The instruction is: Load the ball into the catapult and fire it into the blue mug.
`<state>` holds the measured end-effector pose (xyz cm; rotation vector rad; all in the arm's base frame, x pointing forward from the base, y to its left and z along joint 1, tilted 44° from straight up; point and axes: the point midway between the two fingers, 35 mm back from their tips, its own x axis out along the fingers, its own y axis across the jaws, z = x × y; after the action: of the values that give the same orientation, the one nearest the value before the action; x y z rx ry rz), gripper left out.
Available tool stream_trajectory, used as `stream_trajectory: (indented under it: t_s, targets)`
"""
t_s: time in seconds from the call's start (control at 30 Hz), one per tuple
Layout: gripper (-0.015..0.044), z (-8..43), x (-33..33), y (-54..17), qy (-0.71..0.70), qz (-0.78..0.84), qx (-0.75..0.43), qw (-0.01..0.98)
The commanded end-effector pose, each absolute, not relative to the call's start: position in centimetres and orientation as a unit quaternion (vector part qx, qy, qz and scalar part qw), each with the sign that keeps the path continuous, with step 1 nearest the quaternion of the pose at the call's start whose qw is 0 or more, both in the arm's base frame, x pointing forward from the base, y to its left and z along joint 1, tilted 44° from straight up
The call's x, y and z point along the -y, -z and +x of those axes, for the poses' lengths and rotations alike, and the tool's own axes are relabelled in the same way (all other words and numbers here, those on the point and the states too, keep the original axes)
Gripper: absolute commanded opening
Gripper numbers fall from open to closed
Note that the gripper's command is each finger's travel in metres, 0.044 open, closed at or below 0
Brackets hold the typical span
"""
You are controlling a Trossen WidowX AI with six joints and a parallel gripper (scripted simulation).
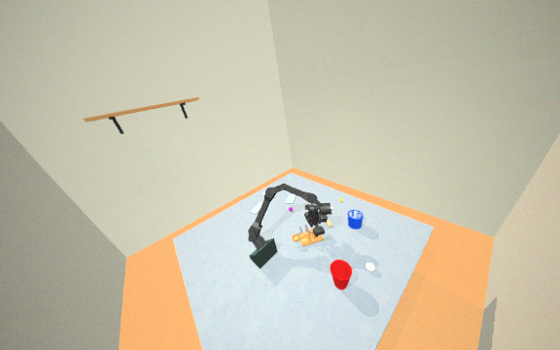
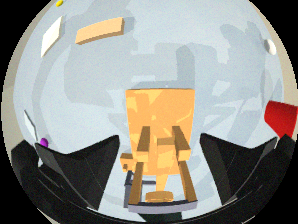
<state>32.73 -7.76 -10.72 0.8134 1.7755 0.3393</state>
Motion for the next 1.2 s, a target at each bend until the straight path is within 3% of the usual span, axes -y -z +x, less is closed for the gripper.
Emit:
stream_trajectory:
  t_s: [0.0, 0.57, 0.77, 0.97, 1.17]
  targets:
    - [0.044, 33.7, 11.2, 7.6, -0.139, 0.341, -0.744, 0.558]
    - [0.044, 34.3, 16.5, 1.6, -0.132, 0.343, -0.735, 0.569]
    - [0.03, 37.9, 8.9, -0.3, -0.16, 0.308, -0.731, 0.588]
    - [0.03, 40.0, -0.7, -4.5, -0.209, 0.264, -0.716, 0.612]
    - [0.03, 38.4, -11.1, -9.2, -0.279, 0.225, -0.696, 0.622]
